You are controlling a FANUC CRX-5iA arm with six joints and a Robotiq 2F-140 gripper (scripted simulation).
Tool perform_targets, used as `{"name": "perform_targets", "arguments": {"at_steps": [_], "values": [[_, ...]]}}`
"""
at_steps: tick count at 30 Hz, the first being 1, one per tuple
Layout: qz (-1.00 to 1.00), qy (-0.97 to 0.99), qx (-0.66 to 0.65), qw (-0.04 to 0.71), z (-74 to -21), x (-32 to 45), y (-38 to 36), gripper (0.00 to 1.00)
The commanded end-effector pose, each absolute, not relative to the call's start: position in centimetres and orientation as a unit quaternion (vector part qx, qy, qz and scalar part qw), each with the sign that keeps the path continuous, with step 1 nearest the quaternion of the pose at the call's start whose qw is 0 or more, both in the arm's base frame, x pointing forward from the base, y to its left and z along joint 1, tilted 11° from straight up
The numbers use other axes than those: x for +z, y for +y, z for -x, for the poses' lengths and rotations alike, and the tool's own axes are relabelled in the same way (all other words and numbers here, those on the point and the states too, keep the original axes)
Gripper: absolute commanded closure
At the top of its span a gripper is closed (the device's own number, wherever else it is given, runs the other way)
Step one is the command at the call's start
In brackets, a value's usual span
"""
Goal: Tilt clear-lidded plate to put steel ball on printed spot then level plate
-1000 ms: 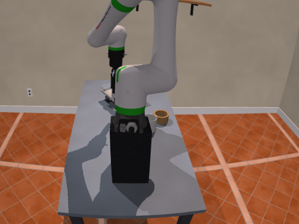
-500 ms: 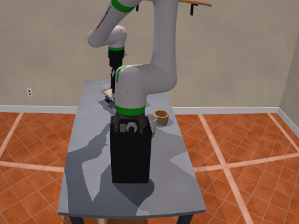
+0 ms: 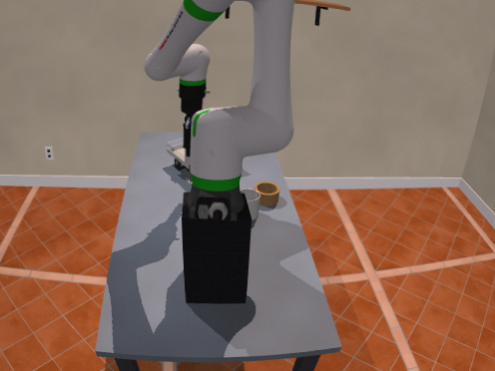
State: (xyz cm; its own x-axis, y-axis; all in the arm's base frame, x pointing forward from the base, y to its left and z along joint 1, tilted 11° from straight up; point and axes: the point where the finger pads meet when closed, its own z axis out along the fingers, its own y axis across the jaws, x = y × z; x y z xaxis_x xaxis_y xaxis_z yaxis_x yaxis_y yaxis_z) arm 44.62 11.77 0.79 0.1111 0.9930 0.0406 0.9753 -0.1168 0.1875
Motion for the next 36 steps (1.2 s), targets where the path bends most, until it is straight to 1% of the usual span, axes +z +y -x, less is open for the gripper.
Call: {"name": "perform_targets", "arguments": {"at_steps": [1,36], "values": [[-0.743,0.662,0.078,0.057,-44.7,0.6,11.8,0.58],[-0.743,0.662,0.078,0.057,-45.2,-1.9,11.8,0.58]]}}
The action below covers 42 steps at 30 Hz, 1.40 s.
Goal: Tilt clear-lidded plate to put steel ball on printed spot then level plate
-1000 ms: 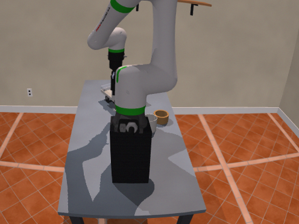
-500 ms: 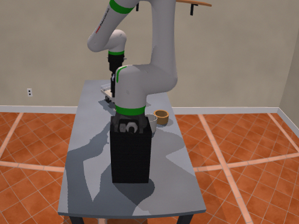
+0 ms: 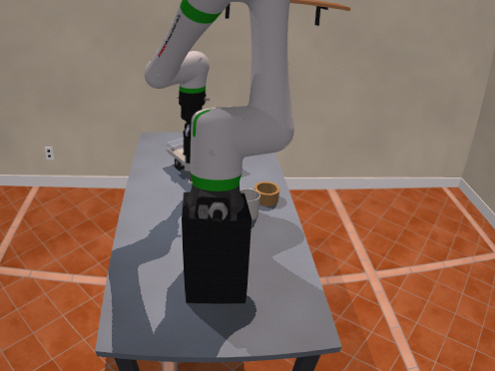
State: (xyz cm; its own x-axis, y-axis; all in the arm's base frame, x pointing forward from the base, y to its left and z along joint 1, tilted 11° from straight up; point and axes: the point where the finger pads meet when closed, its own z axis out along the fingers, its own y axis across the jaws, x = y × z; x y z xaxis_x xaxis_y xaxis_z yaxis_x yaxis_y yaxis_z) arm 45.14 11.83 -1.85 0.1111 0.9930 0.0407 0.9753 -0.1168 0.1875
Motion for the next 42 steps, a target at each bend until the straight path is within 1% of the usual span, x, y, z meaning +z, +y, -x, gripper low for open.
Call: {"name": "perform_targets", "arguments": {"at_steps": [1,41,42], "values": [[-0.743,0.662,0.078,0.057,-45.16,-1.89,11.83,0.58],[-0.743,0.662,0.078,0.057,-45.17,-1.91,11.83,0.58],[-0.743,0.662,0.078,0.057,-45.17,-1.91,11.83,0.90]]}}
